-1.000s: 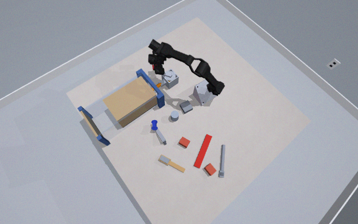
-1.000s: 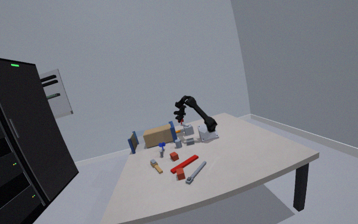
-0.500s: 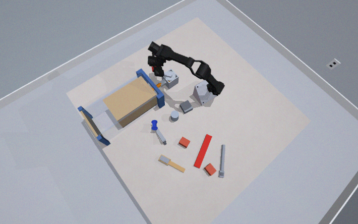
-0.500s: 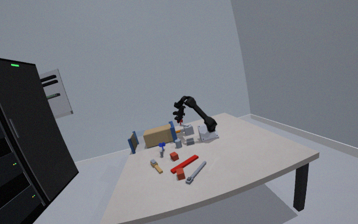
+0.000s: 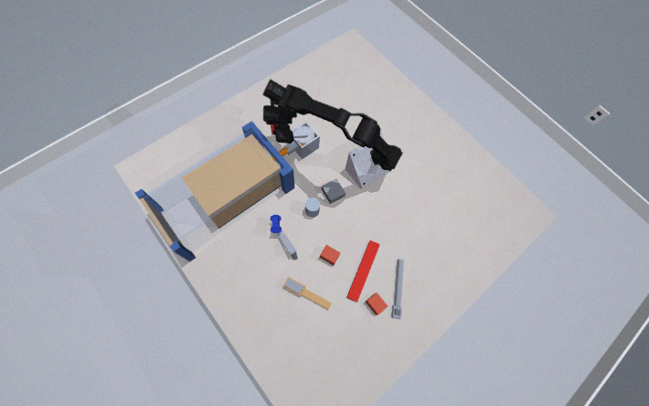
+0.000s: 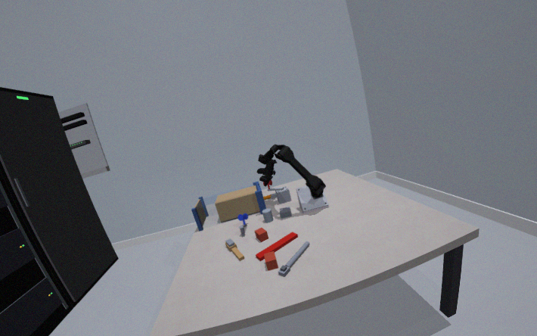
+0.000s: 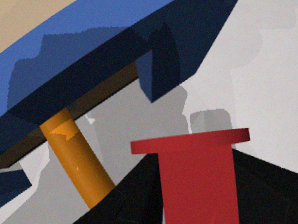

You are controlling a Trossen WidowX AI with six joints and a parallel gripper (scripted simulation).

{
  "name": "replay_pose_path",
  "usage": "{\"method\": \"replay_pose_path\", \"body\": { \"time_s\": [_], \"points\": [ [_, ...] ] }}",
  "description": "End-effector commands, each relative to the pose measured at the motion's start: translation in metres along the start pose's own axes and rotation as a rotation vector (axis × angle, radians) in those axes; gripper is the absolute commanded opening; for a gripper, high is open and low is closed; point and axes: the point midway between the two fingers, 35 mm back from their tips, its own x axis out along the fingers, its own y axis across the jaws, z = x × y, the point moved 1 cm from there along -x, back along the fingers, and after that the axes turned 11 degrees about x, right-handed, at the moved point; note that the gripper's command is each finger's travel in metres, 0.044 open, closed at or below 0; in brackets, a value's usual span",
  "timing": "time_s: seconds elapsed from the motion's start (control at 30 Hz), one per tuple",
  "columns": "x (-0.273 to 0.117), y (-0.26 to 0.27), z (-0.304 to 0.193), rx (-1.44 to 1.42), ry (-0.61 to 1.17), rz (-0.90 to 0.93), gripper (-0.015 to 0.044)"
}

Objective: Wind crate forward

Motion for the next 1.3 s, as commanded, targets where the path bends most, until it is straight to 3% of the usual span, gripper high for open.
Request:
{"method": "replay_pose_path", "body": {
  "time_s": [0.0, 1.27],
  "points": [
    [0.0, 0.015, -0.008, 0.015, 0.023, 0.026, 0.0],
    [-0.009, 0.056, -0.033, 0.017, 0.025, 0.028, 0.0]
  ]
}}
